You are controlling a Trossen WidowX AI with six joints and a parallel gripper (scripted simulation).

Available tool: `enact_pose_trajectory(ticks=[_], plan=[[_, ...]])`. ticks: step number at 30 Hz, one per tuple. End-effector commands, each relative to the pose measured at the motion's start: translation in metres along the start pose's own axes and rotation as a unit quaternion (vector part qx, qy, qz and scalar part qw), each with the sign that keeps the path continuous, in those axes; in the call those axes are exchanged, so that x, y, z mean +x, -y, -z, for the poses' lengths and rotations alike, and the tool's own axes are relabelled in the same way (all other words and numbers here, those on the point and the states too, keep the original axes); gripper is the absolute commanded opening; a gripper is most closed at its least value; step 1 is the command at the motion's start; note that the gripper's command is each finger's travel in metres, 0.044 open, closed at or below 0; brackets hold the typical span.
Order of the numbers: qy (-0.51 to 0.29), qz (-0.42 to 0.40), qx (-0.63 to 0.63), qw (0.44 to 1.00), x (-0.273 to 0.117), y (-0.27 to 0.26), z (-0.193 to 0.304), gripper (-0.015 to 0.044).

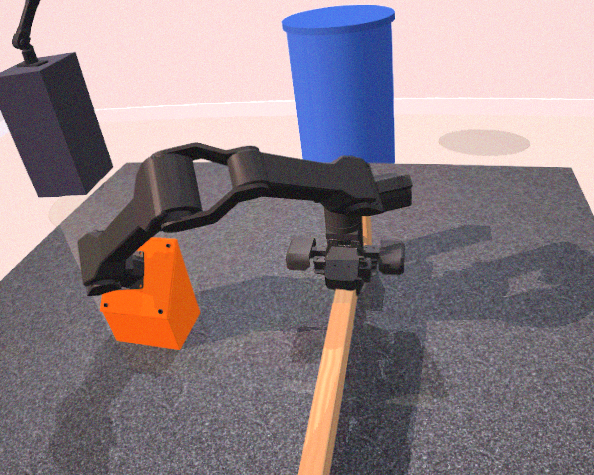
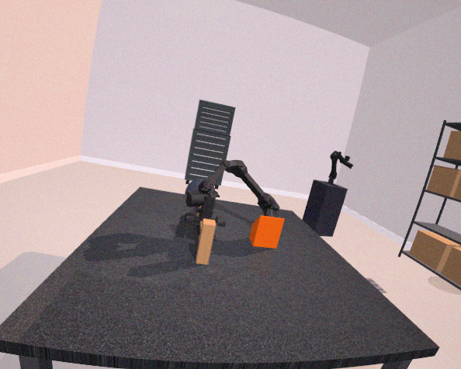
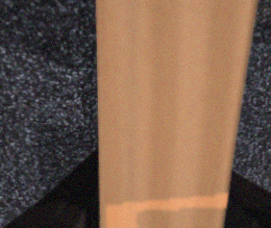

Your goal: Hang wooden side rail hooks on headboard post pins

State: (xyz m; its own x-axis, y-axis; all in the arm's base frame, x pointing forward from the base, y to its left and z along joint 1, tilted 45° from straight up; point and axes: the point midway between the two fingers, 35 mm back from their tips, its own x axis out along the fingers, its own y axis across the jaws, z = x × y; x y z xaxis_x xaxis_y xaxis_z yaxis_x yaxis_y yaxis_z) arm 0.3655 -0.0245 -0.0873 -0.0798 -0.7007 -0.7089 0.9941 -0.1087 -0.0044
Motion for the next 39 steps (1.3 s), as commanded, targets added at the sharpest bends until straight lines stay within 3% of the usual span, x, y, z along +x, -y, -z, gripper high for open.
enact_pose_trajectory(ticks=[1, 39], plan=[[-0.003, -0.004, -0.001, 1.0, -0.0031, 0.0, 0.0039, 0.0], [-0.003, -0.004, -0.001, 1.0, -0.005, -0.0033, 0.007, 0.0]])
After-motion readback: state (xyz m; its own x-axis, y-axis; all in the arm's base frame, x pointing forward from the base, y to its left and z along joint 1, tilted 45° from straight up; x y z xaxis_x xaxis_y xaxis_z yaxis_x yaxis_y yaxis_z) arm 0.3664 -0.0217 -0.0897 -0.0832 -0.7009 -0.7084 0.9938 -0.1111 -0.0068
